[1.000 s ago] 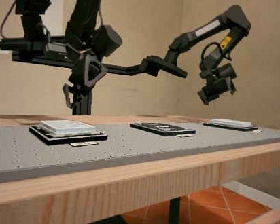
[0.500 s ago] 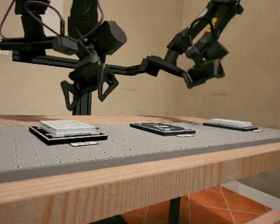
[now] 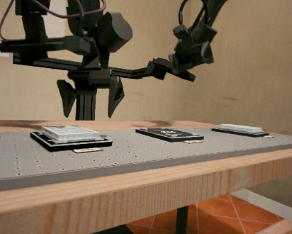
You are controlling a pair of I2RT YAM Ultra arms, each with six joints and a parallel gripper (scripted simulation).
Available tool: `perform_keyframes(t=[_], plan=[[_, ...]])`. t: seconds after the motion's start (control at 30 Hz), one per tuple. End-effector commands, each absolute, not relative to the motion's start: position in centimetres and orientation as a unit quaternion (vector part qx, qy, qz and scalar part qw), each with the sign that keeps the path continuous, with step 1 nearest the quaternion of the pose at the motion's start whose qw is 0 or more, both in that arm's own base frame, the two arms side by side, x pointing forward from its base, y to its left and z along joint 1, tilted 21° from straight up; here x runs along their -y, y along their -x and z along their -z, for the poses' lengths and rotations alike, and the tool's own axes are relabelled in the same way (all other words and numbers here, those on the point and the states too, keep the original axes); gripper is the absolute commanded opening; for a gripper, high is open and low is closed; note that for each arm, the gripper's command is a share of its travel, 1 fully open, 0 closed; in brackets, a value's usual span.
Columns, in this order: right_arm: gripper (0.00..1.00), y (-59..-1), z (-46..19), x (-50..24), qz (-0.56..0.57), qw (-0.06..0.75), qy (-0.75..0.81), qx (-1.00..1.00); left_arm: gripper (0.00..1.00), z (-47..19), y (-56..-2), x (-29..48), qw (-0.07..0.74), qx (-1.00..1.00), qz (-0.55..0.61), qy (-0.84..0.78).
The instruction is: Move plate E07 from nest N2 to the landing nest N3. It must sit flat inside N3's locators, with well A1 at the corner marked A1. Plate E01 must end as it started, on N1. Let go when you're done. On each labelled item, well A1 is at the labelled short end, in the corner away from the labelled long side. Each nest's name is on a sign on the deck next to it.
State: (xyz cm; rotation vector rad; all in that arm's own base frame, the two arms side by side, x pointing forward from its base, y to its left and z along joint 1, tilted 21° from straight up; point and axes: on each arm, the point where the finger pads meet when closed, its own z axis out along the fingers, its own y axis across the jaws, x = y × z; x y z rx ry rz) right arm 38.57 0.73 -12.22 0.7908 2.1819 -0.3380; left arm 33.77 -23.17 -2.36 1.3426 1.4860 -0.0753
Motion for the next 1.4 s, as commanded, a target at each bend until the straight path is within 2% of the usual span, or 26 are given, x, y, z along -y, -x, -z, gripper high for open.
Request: perform_keyframes(t=[0.0,0.63,0.8,1.07,1.37], plan=[[1.0,-39.4,12.2,-0.8,0.152,0.332,-0.24,-0.899,1.0,1.2,-32.5,25.0,0.547,-0.648,0.046,-0.528],[1.0,-40.8,11.1,0.4,0.138,0.186,0.025,-0.973,1.0,-4.1,-21.9,35.8,0.583,-0.65,0.189,-0.45],[1.0,-36.4,13.6,2.3,0.131,0.112,0.036,-0.984,1.0,-4.8,-19.0,37.4,0.579,-0.644,0.22,-0.448],[1.0,-37.9,12.3,2.7,0.133,0.135,0.03,-0.981,1.0,-4.8,-17.6,38.0,0.573,-0.636,0.229,-0.464],[1.0,-37.9,12.3,2.7,0.133,0.135,0.03,-0.981,1.0,-3.7,-20.2,40.4,0.589,-0.624,0.239,-0.454]])
